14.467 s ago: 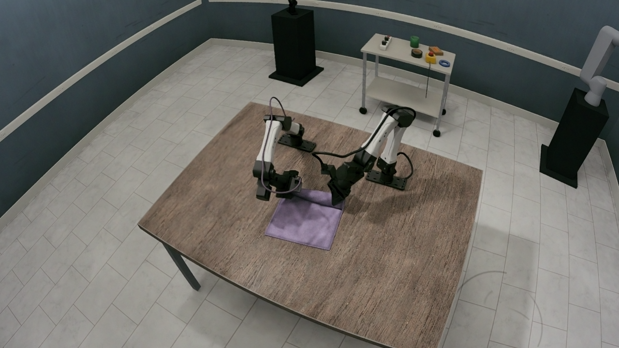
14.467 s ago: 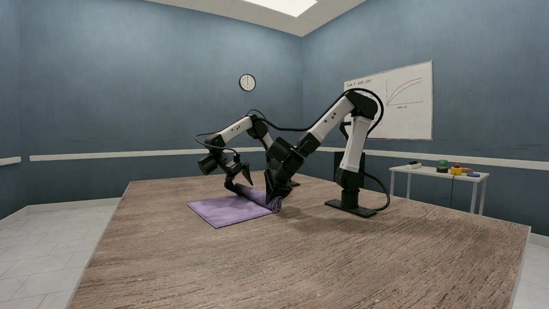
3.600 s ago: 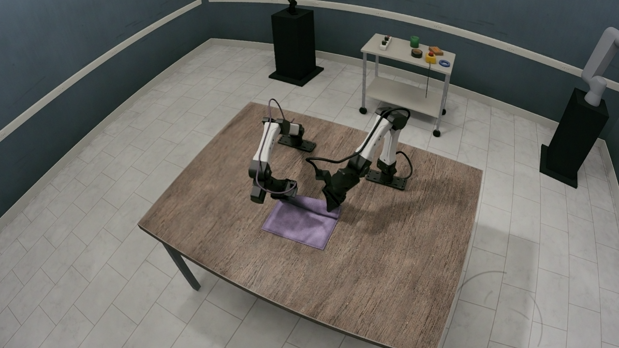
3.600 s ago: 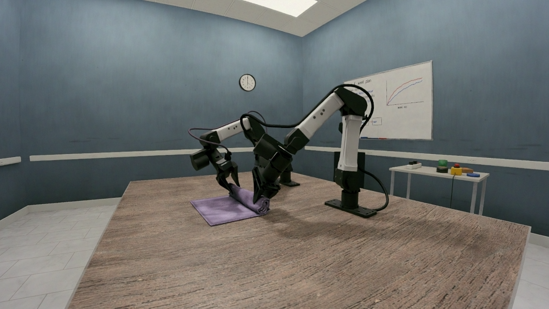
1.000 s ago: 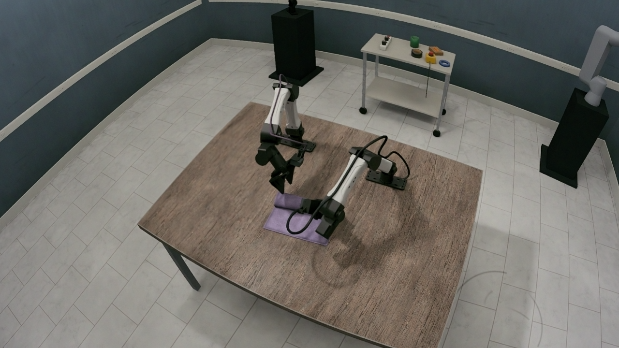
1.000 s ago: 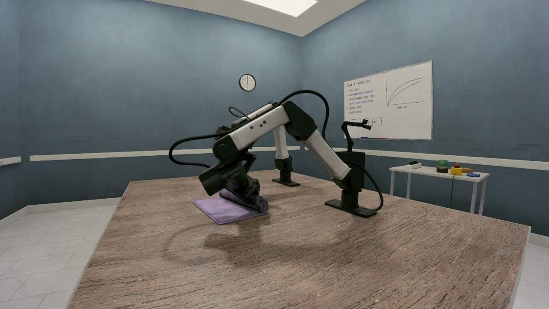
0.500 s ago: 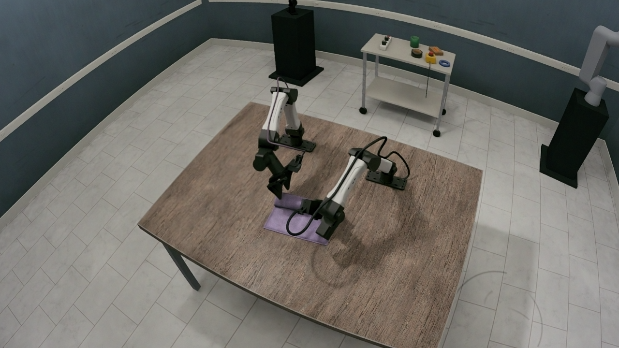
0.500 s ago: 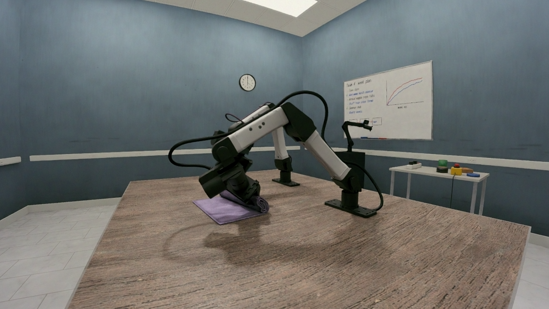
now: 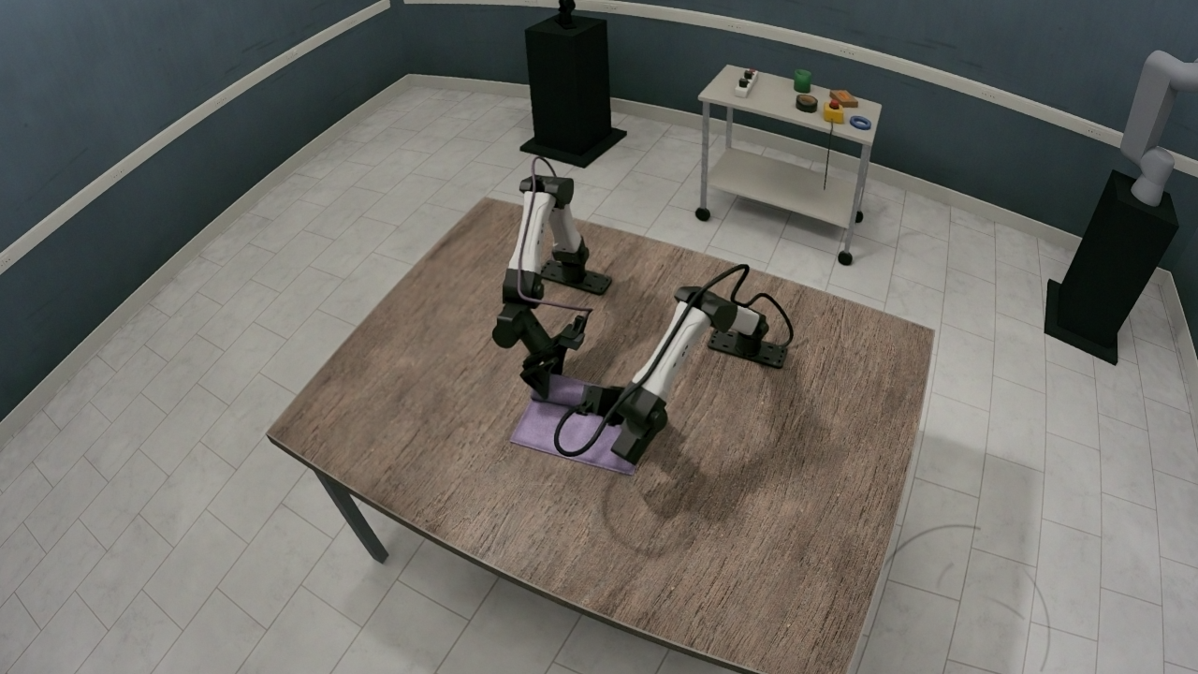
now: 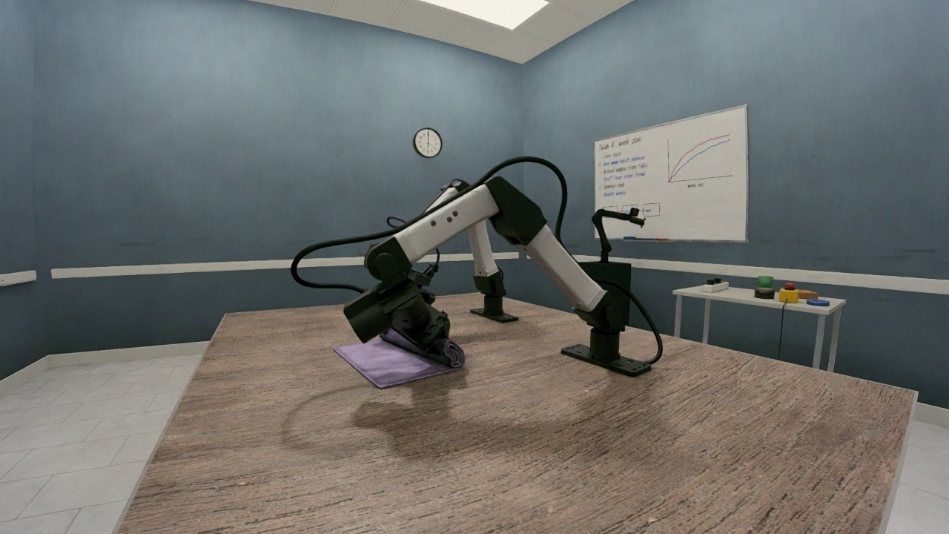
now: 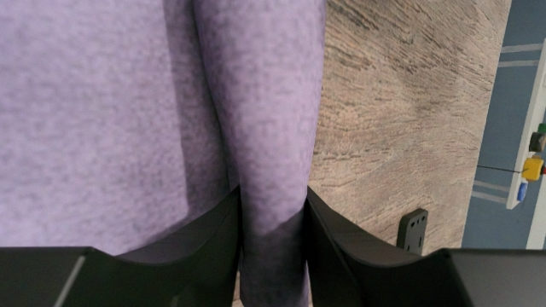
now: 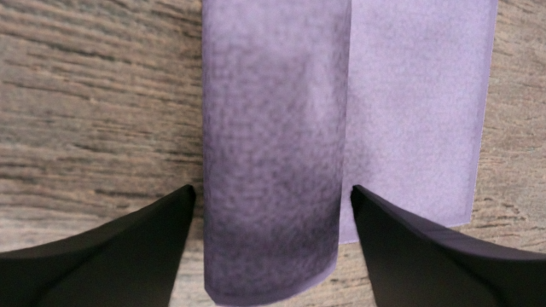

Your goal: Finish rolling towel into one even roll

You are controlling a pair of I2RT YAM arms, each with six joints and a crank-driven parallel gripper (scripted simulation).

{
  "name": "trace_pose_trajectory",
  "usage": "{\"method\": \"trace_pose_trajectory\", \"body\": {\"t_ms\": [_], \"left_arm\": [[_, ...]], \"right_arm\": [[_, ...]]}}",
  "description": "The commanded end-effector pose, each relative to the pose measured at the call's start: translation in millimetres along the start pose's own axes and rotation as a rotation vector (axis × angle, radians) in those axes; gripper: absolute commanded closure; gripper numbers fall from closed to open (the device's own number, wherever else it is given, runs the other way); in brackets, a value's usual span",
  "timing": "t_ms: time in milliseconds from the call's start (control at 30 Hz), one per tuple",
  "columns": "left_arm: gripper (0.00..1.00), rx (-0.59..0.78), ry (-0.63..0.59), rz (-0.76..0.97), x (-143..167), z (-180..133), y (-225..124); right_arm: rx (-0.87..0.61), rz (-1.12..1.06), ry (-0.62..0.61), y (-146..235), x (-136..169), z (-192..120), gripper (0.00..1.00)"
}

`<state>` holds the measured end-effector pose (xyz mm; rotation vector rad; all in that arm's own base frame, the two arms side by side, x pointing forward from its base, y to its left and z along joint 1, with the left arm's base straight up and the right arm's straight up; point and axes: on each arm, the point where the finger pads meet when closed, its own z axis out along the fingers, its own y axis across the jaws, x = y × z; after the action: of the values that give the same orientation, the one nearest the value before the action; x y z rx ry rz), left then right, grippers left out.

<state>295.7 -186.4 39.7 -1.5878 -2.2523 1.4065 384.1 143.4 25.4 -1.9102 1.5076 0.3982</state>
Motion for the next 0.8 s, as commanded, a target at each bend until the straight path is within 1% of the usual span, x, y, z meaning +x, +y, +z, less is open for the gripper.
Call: {"method": "trace_pose_trajectory", "body": {"t_ms": [0, 67, 233, 567, 633, 767], "left_arm": [[0.68, 0.015, -0.014, 0.001, -4.0, -2.5, -0.9], [0.68, 0.015, -0.014, 0.001, -4.0, -2.5, -0.9], [0.68, 0.015, -0.014, 0.001, -4.0, -2.5, -0.9], [0.68, 0.015, -0.014, 0.001, -4.0, -2.5, -0.9], [0.68, 0.015, -0.014, 0.001, -4.0, -2.5, -0.9], [0.68, 0.015, -0.014, 0.001, -4.0, -2.5, -0.9]], "right_arm": [[0.025, -0.025, -0.01, -11.0, -3.0, 6.5, 0.19], [0.025, -0.025, -0.01, -11.0, -3.0, 6.5, 0.19], [0.025, -0.025, -0.01, -11.0, -3.0, 6.5, 0.4], [0.025, -0.025, -0.01, -11.0, -3.0, 6.5, 0.51], [0.025, -0.025, -0.01, -11.0, -3.0, 6.5, 0.51], [0.025, -0.025, -0.01, -11.0, -3.0, 6.5, 0.55]]}}
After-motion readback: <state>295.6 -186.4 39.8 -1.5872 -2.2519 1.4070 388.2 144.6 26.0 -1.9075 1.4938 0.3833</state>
